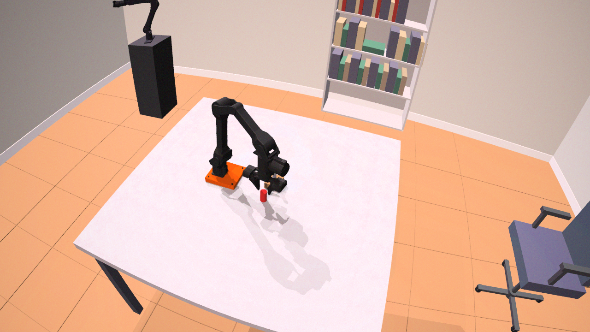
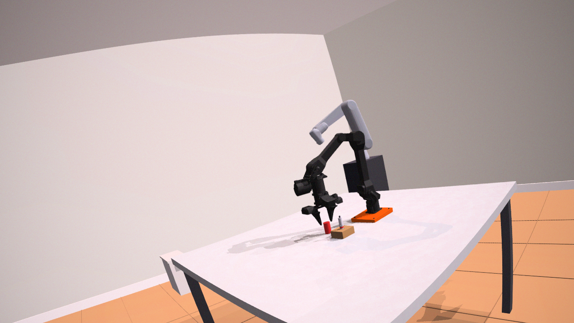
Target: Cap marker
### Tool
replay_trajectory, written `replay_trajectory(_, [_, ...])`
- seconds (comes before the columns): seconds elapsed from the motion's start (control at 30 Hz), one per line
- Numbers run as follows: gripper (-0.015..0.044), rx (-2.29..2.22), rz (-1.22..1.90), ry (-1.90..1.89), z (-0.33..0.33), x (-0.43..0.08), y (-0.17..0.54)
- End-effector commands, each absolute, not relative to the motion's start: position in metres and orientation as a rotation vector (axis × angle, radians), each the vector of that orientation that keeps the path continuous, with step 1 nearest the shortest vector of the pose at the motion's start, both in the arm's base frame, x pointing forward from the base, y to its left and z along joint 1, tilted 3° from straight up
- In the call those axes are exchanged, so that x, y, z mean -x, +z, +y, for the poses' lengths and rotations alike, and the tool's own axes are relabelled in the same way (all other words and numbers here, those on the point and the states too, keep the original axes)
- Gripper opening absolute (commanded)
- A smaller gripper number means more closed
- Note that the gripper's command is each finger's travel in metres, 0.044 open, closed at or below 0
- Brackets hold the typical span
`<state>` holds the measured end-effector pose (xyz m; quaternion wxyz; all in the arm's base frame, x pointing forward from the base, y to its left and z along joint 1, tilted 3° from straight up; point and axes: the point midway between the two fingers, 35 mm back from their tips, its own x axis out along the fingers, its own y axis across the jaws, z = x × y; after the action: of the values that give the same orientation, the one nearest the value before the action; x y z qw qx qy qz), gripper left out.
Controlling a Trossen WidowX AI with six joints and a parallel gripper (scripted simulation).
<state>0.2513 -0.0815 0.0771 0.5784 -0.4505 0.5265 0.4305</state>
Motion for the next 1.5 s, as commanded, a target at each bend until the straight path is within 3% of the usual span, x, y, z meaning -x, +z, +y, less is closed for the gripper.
replay_trajectory(0.0, [0.0251,1.057,1.237,1.009,-0.082,-0.251,0.071])
replay_trajectory(0.6, [0.0251,1.057,1.237,1.010,-0.081,-0.251,0.045])
replay_trajectory(0.73, [0.0146,1.057,1.237,1.010,-0.082,-0.252,0.045])
replay_trajectory(1.03, [0.0086,1.057,1.237,1.010,-0.082,-0.252,0.045])
replay_trajectory(1.13, [0.0007,1.057,1.237,1.010,-0.082,-0.252,0.049])
replay_trajectory(1.47, [0.0000,1.057,1.237,1.009,-0.082,-0.252,0.075])
